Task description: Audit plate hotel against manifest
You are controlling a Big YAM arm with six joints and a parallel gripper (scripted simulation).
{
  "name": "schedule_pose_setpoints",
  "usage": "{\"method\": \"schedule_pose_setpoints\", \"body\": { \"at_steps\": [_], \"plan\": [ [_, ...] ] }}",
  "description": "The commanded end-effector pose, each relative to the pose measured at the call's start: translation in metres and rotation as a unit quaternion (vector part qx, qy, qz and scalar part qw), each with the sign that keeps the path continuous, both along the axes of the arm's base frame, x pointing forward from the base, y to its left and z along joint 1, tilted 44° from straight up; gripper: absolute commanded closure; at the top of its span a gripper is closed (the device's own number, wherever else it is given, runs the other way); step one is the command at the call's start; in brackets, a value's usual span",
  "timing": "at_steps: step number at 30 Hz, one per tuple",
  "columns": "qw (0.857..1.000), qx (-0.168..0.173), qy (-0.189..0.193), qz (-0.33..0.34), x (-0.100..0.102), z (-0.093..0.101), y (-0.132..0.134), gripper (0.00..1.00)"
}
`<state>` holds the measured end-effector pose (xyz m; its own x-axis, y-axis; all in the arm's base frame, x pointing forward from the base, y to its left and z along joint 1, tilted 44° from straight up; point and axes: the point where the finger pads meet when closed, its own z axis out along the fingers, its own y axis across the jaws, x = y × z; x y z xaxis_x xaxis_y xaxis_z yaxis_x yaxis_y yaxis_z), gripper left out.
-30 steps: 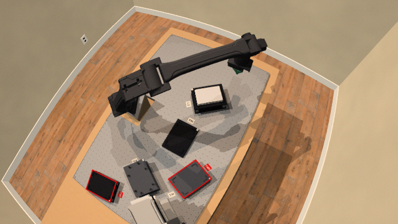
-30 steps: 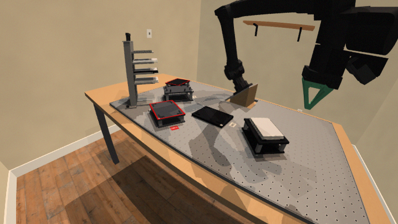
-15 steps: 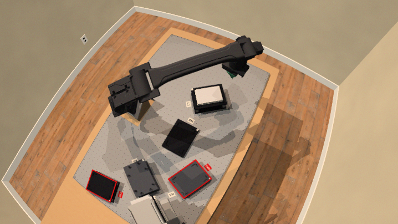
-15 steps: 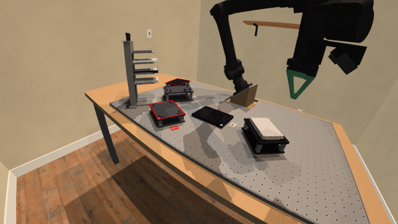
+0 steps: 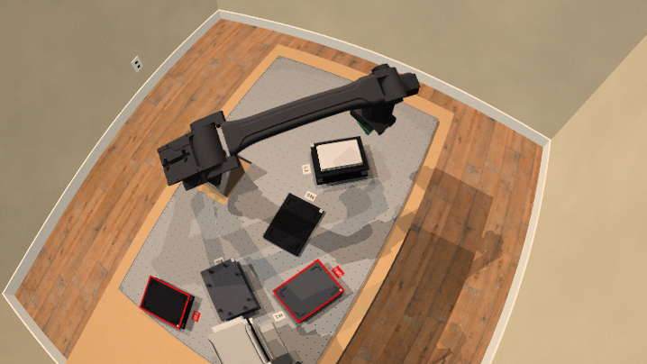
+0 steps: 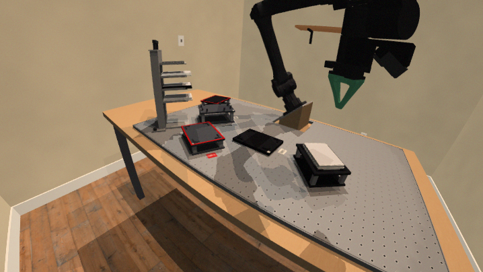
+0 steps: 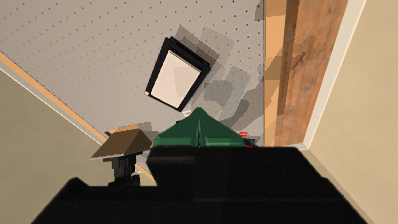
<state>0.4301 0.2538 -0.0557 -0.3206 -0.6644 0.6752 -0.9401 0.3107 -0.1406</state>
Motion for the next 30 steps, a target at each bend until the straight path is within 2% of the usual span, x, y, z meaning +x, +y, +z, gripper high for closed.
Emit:
{"method": "schedule_pose_setpoints", "body": {
  "at_steps": [1, 4, 7, 10, 13, 16, 20, 23, 27, 30],
  "plan": [
    [0.999, 0.011, -0.035, -0.029, 0.013, 0.017, -0.005, 1.0],
    [0.996, 0.007, -0.064, -0.058, 0.011, 0.024, -0.01, 1.0],
    [0.996, 0.004, -0.065, -0.062, 0.007, 0.033, -0.017, 1.0],
    [0.991, 0.002, -0.097, -0.09, 0.005, 0.039, -0.021, 1.0],
    [0.991, 0.0, -0.098, -0.094, 0.001, 0.047, -0.028, 1.0],
    [0.984, -0.002, -0.128, -0.122, -0.002, 0.054, -0.033, 1.0],
    [0.983, -0.005, -0.13, -0.126, -0.006, 0.059, -0.037, 1.0],
    [0.975, -0.008, -0.159, -0.154, -0.009, 0.065, -0.043, 1.0],
    [0.974, -0.012, -0.16, -0.158, -0.015, 0.075, -0.051, 1.0],
    [0.964, -0.013, -0.19, -0.185, -0.018, 0.081, -0.057, 1.0]
  ]
}}
